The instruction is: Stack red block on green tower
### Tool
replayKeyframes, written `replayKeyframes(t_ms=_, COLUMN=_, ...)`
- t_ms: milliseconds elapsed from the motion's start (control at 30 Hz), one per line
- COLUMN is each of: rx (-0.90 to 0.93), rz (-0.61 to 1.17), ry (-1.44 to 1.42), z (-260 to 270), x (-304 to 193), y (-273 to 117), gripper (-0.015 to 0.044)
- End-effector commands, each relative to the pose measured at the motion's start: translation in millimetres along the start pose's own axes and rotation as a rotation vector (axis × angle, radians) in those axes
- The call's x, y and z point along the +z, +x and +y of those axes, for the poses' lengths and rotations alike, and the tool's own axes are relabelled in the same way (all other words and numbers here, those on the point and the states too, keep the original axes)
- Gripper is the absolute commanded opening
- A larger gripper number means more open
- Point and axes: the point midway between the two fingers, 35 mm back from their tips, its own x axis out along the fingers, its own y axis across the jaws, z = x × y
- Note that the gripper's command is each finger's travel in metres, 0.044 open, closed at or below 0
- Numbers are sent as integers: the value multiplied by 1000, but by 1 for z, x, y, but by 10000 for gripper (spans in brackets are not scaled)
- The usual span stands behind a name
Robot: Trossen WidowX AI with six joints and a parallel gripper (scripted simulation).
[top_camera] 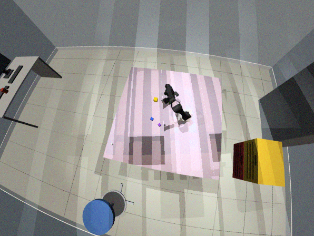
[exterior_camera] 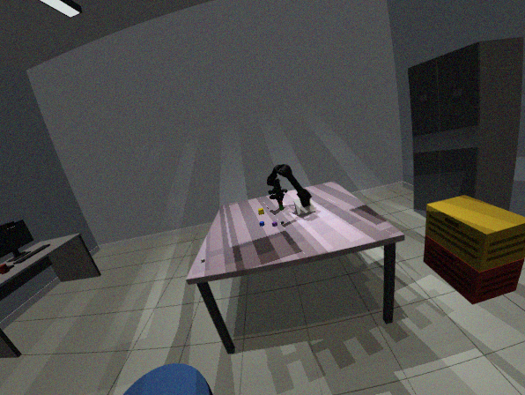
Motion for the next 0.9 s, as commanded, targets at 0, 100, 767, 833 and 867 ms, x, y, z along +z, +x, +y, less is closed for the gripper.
replayKeyframes(t_ms=0, rx=0, rz=0, ry=0, z=0, x=0, y=0, gripper=79)
replayKeyframes(t_ms=100, rx=0, rz=0, ry=0, z=0, x=0, y=0, gripper=158)
replayKeyframes(t_ms=767, rx=0, rz=0, ry=0, z=0, x=0, y=0, gripper=440)
replayKeyframes(t_ms=833, rx=0, rz=0, ry=0, z=0, x=0, y=0, gripper=440)
replayKeyframes(t_ms=867, rx=0, rz=0, ry=0, z=0, x=0, y=0, gripper=440)
